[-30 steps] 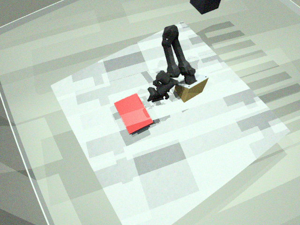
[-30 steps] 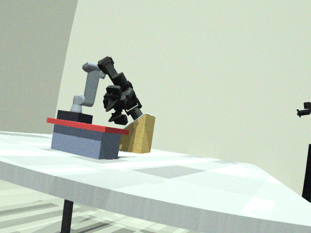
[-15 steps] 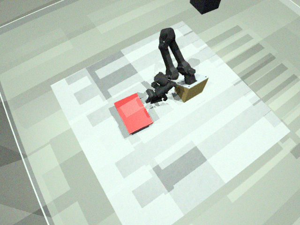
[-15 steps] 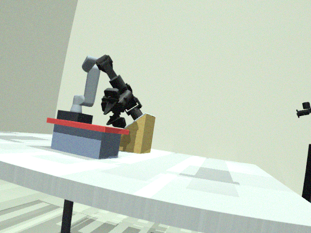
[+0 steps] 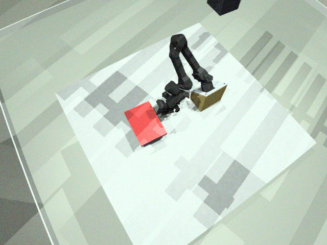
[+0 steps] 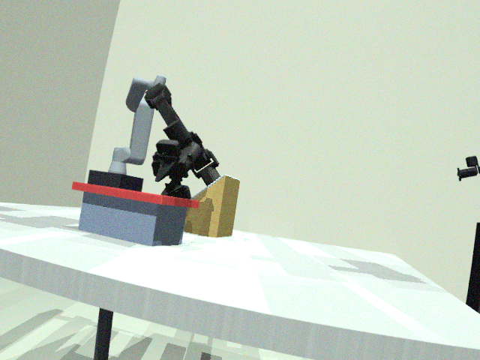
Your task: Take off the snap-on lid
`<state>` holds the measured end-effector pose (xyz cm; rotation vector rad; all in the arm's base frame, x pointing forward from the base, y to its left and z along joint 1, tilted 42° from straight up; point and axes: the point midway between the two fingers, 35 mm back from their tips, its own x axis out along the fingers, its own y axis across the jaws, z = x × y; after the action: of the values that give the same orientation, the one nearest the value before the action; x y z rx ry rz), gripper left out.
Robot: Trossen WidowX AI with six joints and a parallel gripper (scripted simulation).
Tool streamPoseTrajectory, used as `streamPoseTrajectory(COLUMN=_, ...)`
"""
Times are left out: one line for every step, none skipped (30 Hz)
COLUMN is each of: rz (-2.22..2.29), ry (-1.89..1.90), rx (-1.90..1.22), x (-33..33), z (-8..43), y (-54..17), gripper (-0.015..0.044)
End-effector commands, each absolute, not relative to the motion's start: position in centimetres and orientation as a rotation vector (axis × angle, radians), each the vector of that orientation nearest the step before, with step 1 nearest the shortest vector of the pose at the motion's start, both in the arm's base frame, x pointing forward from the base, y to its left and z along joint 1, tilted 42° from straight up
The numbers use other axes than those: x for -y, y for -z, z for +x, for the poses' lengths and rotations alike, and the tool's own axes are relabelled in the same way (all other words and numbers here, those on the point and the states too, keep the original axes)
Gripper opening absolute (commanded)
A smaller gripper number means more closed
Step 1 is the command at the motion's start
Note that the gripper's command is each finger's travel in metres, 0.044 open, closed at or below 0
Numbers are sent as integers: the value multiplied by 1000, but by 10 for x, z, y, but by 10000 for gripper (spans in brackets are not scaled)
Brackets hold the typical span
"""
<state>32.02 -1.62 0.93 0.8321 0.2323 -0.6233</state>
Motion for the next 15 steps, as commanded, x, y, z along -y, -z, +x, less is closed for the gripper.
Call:
streamPoseTrajectory(rz=826, ry=622, rx=-239, x=18, z=325, y=-5, gripper=235)
streamPoseTrajectory(rz=826, ry=622, rx=-239, x=19, z=326, y=-4, gripper=235)
streamPoseTrajectory(rz=825, ry=622, rx=-240, x=20, z=327, y=-3, gripper=235)
streamPoseTrajectory(rz=825, ry=622, rx=-239, x=21, z=328, y=-3, gripper=235)
streamPoseTrajectory(rz=825, ry=622, rx=-239, x=21, z=329, y=-2, gripper=235)
streamPoseTrajectory(rz=825, ry=622, rx=-239, x=22, z=331, y=-1, gripper=235)
streamPoseTrajectory(rz=825, ry=621, rx=-238, x=23, z=332, y=-1, gripper=235)
streamPoseTrajectory(rz=825, ry=621, rx=-238, x=24, z=333, y=0, gripper=235)
streamPoseTrajectory(rz=825, ry=621, rx=-238, x=25, z=334, y=1, gripper=235)
streamPoseTrajectory(rz=825, ry=621, rx=-237, x=25, z=335, y=2, gripper=235)
streamPoseTrajectory(rz=825, ry=620, rx=-237, x=26, z=337, y=2, gripper=235)
streamPoseTrajectory(rz=825, ry=620, rx=-237, x=27, z=338, y=3, gripper=235)
streamPoseTrajectory(rz=824, ry=620, rx=-236, x=28, z=339, y=4, gripper=235)
streamPoseTrajectory(rz=824, ry=620, rx=-236, x=29, z=340, y=5, gripper=235)
streamPoseTrajectory(rz=824, ry=619, rx=-235, x=30, z=341, y=6, gripper=235)
